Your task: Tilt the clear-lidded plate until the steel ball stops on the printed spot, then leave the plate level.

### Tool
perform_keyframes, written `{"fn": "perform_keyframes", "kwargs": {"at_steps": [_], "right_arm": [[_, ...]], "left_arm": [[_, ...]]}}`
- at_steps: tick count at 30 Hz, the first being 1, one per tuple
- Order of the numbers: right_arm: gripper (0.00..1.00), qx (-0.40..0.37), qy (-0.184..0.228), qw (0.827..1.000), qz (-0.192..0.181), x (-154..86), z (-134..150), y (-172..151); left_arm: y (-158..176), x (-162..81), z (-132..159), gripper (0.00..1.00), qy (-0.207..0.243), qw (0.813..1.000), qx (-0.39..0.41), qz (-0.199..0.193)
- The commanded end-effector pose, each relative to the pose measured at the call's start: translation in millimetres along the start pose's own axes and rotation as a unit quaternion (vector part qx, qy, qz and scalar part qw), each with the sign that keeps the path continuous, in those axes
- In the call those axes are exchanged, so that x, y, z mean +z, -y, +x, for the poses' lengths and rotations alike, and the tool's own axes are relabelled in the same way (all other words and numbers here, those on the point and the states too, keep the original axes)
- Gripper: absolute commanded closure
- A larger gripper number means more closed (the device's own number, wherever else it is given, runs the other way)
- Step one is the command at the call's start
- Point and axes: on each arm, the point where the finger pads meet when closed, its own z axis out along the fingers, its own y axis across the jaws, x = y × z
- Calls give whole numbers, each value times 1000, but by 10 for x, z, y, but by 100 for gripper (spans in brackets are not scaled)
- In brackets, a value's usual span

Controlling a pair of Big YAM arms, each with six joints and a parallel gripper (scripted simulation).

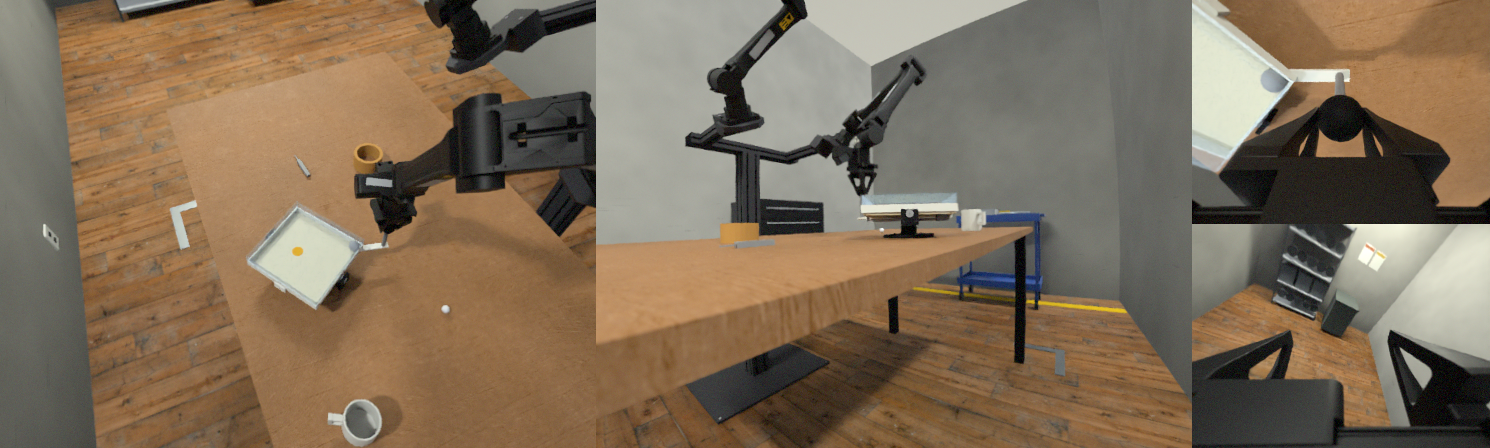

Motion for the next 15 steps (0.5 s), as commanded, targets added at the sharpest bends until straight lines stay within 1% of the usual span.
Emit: {"fn": "perform_keyframes", "kwargs": {"at_steps": [1, 8, 13, 15], "right_arm": [[0, -6, 19, 1000, 4, 38, -220, 32], [0, -6, 19, 1000, 4, 38, -220, 32], [0, -6, 19, 1000, 4, 38, -220, 32], [0, -6, 19, 1000, 4, 38, -220, 32]], "left_arm": [[-180, -190, -96, 100, 4, 1000, -3, -20], [-184, -196, -145, 100, 6, 1000, -3, -19], [-68, -106, -221, 100, 5, 1000, 5, -9], [-148, -168, -198, 100, 7, 1000, 0, -16]]}}
